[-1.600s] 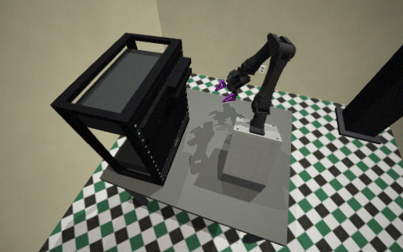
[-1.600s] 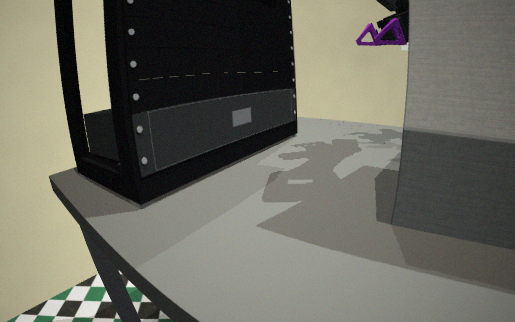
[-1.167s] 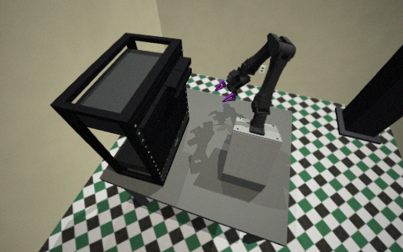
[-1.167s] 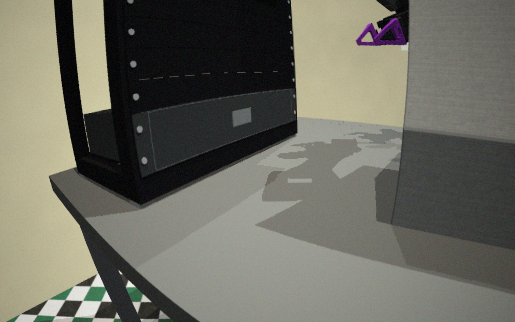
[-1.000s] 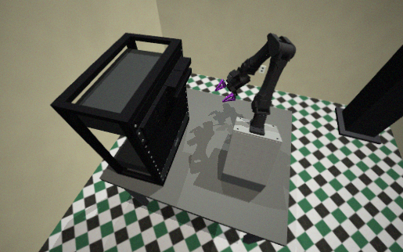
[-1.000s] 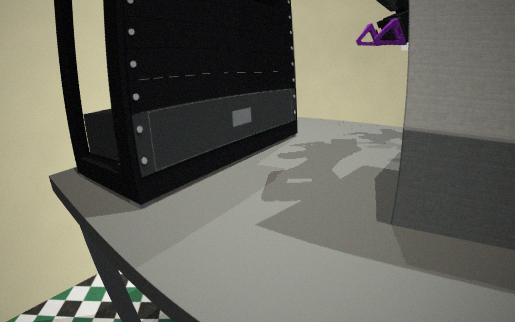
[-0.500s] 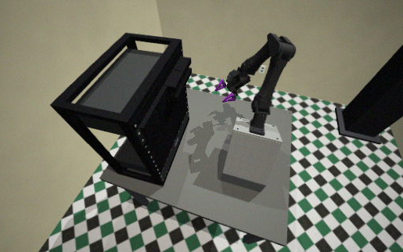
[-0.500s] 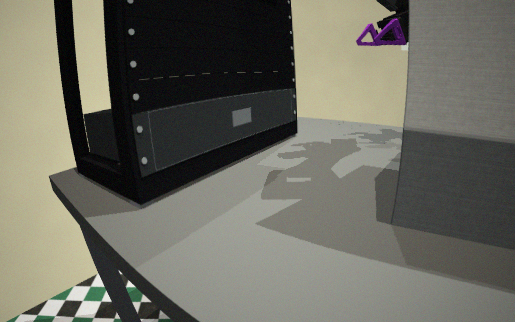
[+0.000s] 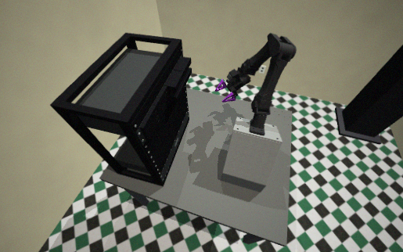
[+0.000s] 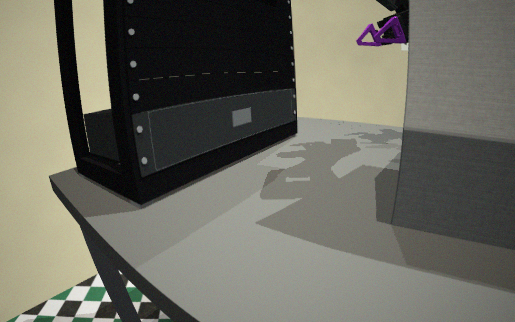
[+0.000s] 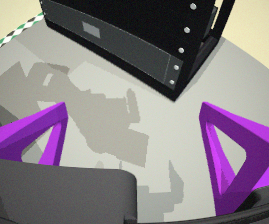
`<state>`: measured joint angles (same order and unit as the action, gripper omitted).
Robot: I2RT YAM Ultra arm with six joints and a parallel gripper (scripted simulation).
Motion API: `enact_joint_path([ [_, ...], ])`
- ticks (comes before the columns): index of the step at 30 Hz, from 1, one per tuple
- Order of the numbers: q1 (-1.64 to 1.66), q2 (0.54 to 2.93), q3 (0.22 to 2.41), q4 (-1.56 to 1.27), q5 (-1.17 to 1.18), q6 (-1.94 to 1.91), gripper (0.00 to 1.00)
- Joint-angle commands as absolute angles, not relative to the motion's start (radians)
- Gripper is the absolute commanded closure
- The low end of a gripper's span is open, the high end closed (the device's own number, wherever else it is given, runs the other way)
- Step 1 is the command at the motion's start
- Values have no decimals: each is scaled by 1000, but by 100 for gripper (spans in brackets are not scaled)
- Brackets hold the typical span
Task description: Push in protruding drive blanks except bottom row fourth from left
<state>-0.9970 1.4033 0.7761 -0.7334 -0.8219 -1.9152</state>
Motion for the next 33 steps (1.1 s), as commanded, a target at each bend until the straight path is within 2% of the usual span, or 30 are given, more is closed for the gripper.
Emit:
enact_joint_path([
  [1,-979,1359,740,-763,-881,-1844,0],
  [20,-898,1164,567,-653,-1059,-1356,0],
  [33,-724,849,357,-355,-1110,-595,0],
])
